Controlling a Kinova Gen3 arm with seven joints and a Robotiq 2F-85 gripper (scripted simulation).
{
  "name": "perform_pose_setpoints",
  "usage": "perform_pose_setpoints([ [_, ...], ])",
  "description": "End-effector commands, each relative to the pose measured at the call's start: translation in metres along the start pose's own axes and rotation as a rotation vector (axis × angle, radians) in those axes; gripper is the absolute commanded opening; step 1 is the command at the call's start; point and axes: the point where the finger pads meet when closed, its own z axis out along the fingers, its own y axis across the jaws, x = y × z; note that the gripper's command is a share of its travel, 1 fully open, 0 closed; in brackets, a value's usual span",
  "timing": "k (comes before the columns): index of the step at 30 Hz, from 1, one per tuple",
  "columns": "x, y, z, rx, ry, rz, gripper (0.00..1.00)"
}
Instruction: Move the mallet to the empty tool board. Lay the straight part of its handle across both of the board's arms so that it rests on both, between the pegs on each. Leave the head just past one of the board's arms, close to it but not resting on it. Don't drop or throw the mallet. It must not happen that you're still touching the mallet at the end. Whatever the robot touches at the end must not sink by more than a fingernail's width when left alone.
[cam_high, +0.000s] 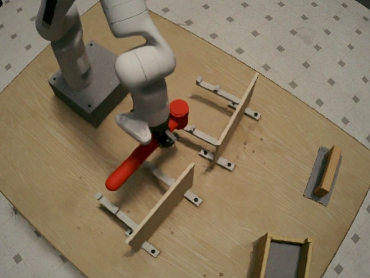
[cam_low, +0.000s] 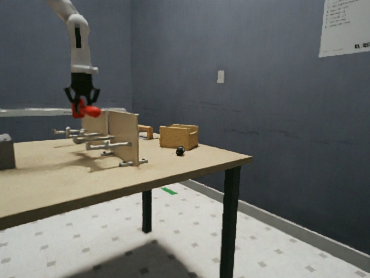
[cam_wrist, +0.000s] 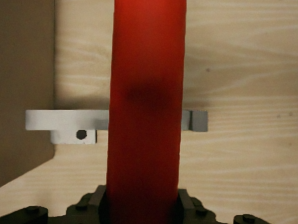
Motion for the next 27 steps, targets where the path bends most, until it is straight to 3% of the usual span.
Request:
perform_pose_setpoints([
  [1,-0.041,-0.007,0.000,0.001,0.006,-0.041,0.10],
  [5,-0.070,-0.007,0.001,0.001,0.006,-0.041,0.10],
  [7,-0.070,-0.007,0.001,0.001,0.006,-0.041,0.10],
  [9,-0.096,-0.006,0.002,0.001,0.006,-0.041,0.10],
  [22,-0.180,0.011,0.003,0.001,0.004,-0.041,0.10],
  [24,-0.180,0.011,0.003,0.001,0.004,-0.041,0.10],
  [27,-0.207,0.021,0.004,0.001,0.004,-0.041,0.10],
])
